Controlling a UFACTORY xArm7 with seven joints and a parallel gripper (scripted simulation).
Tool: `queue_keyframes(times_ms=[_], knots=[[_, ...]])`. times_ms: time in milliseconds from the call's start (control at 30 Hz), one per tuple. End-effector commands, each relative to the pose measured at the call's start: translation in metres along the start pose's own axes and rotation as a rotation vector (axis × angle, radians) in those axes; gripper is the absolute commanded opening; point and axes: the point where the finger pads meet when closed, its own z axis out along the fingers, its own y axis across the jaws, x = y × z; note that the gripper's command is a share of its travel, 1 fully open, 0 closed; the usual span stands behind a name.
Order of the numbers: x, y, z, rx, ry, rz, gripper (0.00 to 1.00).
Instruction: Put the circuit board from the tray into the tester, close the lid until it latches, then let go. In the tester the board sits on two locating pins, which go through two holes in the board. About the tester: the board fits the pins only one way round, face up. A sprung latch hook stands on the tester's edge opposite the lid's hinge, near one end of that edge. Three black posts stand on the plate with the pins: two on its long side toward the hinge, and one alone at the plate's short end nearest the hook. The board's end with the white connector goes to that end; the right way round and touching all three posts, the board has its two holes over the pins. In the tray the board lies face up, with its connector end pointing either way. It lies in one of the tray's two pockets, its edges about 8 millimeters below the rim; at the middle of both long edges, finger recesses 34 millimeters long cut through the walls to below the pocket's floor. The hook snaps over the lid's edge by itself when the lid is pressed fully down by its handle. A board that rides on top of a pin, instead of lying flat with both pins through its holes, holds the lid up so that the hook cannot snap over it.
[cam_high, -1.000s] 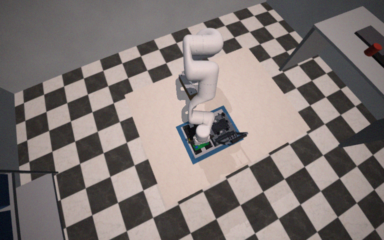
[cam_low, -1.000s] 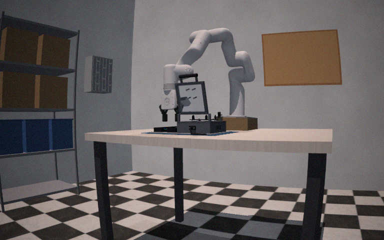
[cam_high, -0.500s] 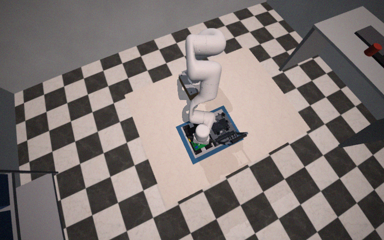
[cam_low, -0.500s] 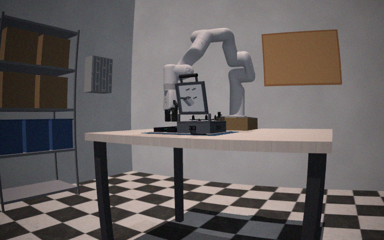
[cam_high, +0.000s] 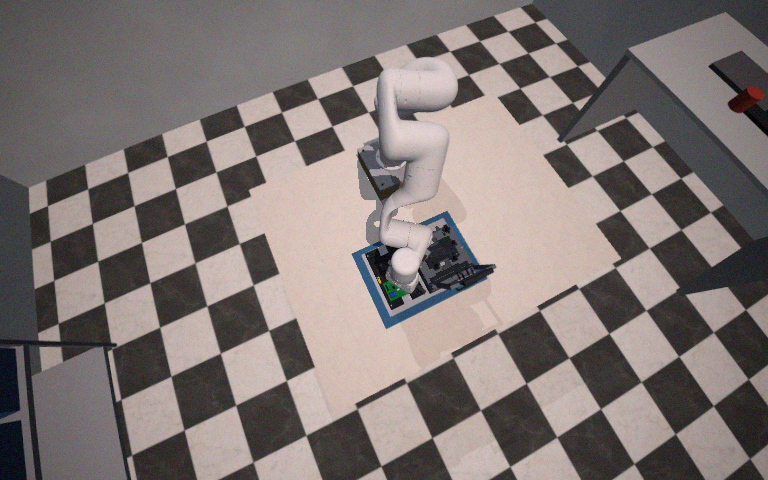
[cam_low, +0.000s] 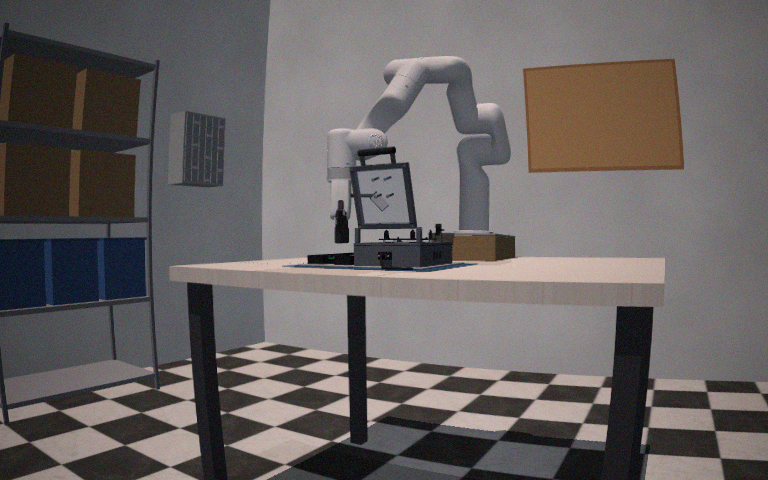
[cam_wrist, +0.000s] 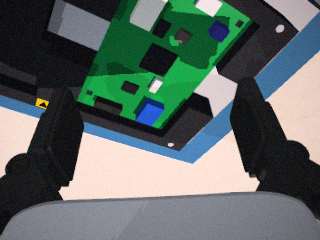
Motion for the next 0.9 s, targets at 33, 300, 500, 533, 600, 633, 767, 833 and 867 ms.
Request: queue_keyframes(times_ms=[33,300,500,533,600,633,767,833,867], knots=[[-0.0013,0.0009,-0.0016,0.008,-0.007,0.197,1.00],[-0.0013,0.0009,-0.0016,0.007,-0.008,0.402,1.00],[-0.0013,0.0009,-0.0016,0.007,-0.009,0.520,1.00],[-0.0013,0.0009,-0.0016,0.007,-0.009,0.531,1.00],[-0.0013,0.0009,-0.0016,0.007,-0.009,0.544,1.00],[-0.0013,0.0009,-0.0016,0.007,-0.009,0.544,1.00],[-0.0013,0.0009,-0.0016,0.007,-0.009,0.551,1.00],[-0.0013,0.0009,-0.0016,0.007,-0.009,0.552,1.00],[-0.0013,0.0009,-0.0016,0.007,-0.009,0.552,1.00]])
